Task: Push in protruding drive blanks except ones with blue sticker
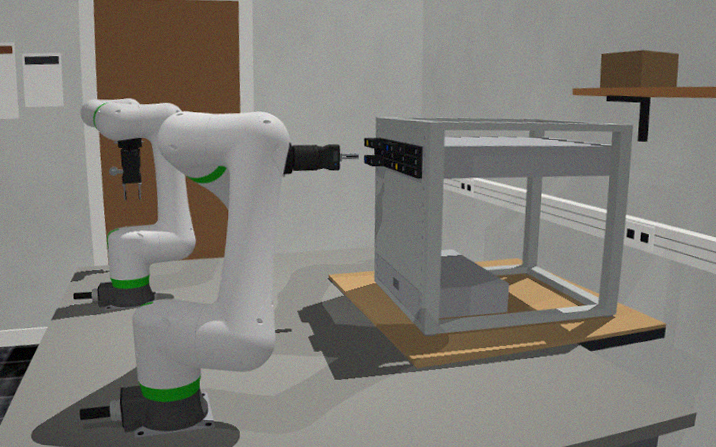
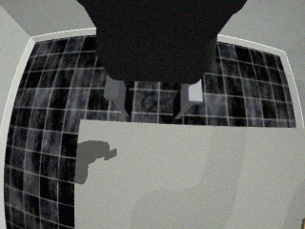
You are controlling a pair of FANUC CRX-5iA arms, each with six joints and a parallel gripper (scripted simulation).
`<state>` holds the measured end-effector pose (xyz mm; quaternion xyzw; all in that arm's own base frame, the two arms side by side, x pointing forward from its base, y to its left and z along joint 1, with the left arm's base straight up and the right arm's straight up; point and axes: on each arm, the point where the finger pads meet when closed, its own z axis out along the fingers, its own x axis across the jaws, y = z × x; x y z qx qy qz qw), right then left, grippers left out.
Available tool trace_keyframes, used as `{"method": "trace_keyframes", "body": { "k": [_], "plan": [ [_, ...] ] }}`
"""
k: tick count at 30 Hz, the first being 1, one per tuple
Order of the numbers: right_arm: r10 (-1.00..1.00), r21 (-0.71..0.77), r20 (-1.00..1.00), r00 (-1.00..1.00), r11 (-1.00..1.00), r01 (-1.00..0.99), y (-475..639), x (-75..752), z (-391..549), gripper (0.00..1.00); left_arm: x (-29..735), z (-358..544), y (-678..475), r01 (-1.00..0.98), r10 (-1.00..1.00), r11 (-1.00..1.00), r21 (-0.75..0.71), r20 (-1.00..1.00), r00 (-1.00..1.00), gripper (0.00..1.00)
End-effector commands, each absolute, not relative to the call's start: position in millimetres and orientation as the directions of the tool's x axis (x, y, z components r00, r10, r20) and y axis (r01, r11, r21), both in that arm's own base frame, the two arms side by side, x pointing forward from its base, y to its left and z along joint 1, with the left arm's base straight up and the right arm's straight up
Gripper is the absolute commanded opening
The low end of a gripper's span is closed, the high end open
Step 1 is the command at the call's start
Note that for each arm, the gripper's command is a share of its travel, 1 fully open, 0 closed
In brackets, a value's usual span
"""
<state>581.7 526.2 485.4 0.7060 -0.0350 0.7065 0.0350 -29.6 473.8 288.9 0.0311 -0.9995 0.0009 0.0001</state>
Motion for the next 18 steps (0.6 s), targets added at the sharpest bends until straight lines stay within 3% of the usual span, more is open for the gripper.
{"method": "trace_keyframes", "body": {
  "k": [1,18],
  "plan": [
    [-0.001,-0.002,1.0,-0.001,-0.995,-0.102,537,584,490,0.0,-29,290,474,-0.062,-0.062,0.998,0.0,0.0,-0.998,1.0],
    [-0.002,-0.002,1.0,-0.001,-0.995,-0.102,614,592,511,0.0,-29,290,474,-0.062,-0.062,0.998,0.0,0.0,-0.998,1.0]
  ]
}}
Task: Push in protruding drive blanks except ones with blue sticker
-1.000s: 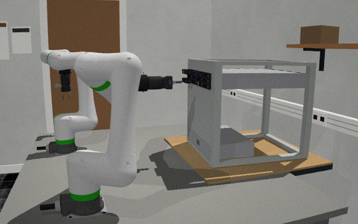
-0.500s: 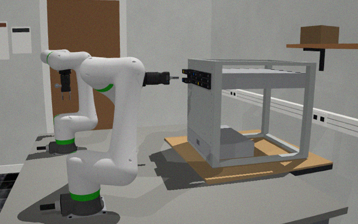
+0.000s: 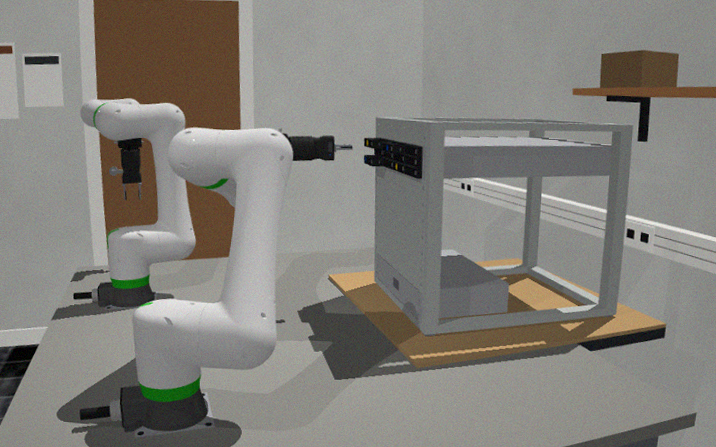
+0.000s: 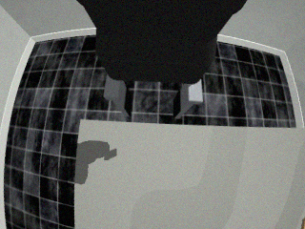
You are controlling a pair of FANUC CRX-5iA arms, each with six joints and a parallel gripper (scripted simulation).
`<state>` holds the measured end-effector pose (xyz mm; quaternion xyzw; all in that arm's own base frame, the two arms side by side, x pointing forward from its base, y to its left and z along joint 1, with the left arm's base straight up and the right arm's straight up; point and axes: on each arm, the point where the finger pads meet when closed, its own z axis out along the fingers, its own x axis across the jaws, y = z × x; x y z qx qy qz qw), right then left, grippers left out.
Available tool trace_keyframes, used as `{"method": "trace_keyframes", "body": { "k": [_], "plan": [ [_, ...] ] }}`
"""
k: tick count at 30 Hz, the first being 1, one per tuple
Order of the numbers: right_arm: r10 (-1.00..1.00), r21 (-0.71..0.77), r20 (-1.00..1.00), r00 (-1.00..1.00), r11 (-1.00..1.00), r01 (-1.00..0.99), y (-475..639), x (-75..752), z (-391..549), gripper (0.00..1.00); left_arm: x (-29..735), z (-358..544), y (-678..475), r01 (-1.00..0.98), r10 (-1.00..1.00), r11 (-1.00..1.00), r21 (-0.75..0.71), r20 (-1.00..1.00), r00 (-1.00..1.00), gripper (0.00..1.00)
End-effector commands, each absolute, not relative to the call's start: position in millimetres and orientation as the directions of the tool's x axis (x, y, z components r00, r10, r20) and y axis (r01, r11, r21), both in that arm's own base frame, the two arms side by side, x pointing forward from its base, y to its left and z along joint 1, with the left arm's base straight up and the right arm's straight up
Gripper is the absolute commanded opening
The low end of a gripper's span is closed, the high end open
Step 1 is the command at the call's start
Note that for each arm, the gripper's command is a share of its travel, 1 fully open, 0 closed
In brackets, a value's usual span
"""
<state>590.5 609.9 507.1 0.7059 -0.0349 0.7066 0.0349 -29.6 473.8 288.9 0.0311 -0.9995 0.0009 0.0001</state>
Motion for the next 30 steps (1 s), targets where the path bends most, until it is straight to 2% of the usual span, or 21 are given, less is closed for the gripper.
{"method": "trace_keyframes", "body": {
  "k": [1,30],
  "plan": [
    [-0.002,-0.002,1.0,-0.001,-0.995,-0.102,617,592,511,0.0,-29,290,474,-0.062,-0.062,0.998,0.0,0.0,-0.998,1.0],
    [-0.002,-0.002,1.0,-0.001,-0.995,-0.102,643,608,519,0.0,-29,290,474,-0.062,-0.062,0.998,0.0,0.0,-0.998,1.0]
  ]
}}
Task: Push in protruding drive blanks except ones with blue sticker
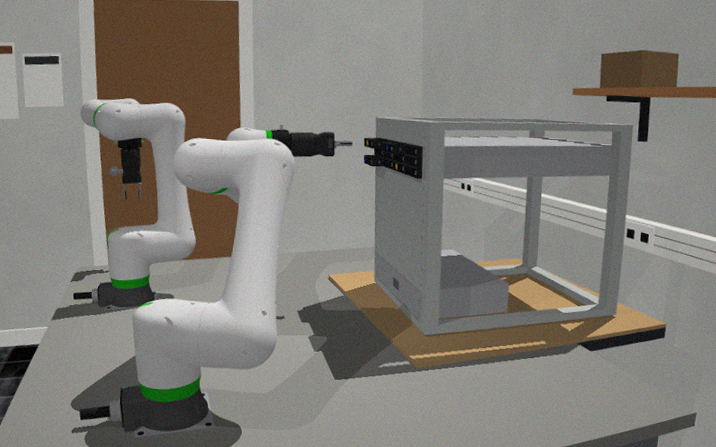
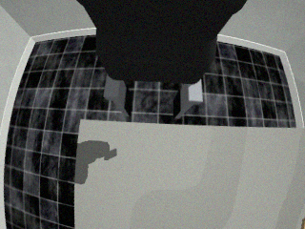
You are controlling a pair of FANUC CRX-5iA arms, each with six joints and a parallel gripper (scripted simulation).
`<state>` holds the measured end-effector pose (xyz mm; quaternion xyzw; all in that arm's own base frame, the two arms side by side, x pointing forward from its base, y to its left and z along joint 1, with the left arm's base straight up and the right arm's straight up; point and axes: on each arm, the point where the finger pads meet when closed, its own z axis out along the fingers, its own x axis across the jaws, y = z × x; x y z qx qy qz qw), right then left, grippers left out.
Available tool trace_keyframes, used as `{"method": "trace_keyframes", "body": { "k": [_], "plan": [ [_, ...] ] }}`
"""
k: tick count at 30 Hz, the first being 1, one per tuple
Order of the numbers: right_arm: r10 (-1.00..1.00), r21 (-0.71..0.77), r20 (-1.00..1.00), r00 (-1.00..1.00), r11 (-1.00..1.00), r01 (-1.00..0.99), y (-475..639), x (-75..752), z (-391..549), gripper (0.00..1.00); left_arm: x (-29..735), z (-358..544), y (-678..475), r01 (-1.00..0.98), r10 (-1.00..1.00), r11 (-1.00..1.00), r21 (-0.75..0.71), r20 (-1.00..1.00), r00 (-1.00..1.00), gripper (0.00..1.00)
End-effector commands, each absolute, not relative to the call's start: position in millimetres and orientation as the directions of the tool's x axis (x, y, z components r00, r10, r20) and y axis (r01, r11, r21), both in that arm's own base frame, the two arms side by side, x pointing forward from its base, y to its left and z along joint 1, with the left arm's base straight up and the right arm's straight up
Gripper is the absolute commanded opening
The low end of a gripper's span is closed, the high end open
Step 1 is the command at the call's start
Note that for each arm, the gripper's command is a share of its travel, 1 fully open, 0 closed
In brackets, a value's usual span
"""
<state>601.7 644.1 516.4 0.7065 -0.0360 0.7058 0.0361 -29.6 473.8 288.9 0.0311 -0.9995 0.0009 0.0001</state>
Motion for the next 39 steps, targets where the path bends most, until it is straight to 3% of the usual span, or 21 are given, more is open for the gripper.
{"method": "trace_keyframes", "body": {
  "k": [1,11,39],
  "plan": [
    [-0.002,-0.002,1.0,-0.001,-0.995,-0.102,642,614,519,0.0,-29,290,474,-0.062,-0.062,0.998,0.0,0.0,-0.998,1.0],
    [-0.002,-0.002,1.0,-0.001,-0.995,-0.102,639,648,519,0.0,-29,290,474,-0.062,-0.062,0.998,0.0,0.0,-0.998,1.0],
    [-0.002,-0.002,1.0,-0.001,-0.995,-0.102,639,649,519,0.0,-29,290,474,-0.062,-0.062,0.998,0.0,0.0,-0.998,1.0]
  ]
}}
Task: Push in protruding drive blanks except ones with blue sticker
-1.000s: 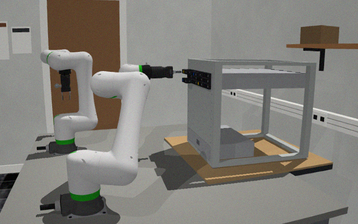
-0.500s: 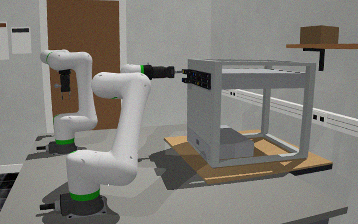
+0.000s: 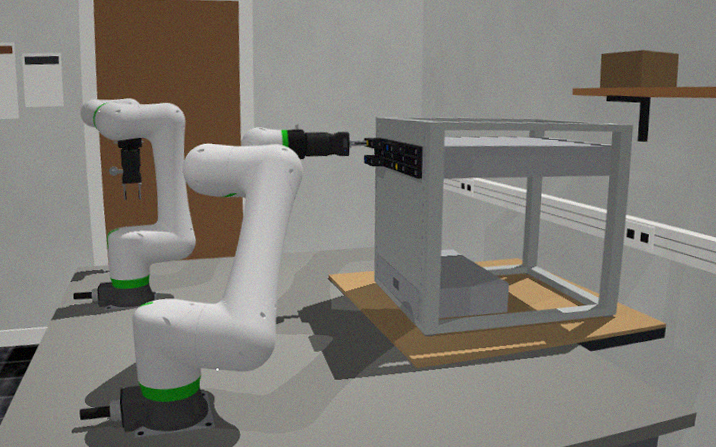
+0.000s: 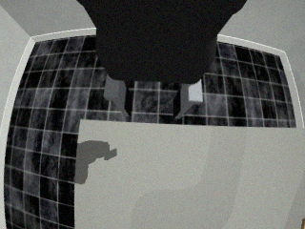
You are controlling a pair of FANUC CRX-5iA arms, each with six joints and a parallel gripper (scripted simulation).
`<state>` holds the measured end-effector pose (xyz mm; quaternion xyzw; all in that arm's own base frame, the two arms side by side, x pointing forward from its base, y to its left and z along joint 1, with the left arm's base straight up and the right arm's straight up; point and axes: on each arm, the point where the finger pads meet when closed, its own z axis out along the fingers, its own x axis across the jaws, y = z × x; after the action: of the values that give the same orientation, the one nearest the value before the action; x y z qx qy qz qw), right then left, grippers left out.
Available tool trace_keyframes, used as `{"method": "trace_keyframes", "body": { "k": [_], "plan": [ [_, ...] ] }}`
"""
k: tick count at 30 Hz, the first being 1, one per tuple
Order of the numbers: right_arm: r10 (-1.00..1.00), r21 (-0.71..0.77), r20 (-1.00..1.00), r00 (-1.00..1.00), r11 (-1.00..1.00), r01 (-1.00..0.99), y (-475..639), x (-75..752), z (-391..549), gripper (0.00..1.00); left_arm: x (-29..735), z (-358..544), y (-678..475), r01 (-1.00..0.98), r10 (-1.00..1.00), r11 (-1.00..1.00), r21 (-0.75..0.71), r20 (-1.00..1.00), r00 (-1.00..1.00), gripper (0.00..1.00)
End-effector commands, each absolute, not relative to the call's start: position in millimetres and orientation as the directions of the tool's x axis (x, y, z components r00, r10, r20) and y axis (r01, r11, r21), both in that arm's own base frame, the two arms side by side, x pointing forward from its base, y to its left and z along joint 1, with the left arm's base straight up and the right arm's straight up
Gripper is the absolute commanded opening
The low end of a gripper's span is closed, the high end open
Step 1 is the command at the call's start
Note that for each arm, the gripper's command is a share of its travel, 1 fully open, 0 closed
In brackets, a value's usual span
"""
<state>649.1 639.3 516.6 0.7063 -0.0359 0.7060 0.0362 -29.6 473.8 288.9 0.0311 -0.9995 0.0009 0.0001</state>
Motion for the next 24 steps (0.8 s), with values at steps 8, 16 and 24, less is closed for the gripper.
{"method": "trace_keyframes", "body": {
  "k": [8,16,24],
  "plan": [
    [-0.002,-0.002,1.0,-0.001,-0.995,-0.102,638.8,648.8,518.8,0.0,-29.5,289.7,474.1,-0.062,-0.062,0.998,0.0,0.0,-0.998,1.0],
    [-0.002,-0.002,1.0,-0.001,-0.995,-0.102,638.2,654.7,518.8,0.0,-29.5,289.7,474.1,-0.062,-0.062,0.998,0.0,0.0,-0.998,1.0],
    [-0.002,-0.002,1.0,-0.001,-0.995,-0.102,637.7,658.7,518.9,0.0,-29.5,289.7,474.1,-0.062,-0.062,0.998,0.0,0.0,-0.998,1.0]
  ]
}}
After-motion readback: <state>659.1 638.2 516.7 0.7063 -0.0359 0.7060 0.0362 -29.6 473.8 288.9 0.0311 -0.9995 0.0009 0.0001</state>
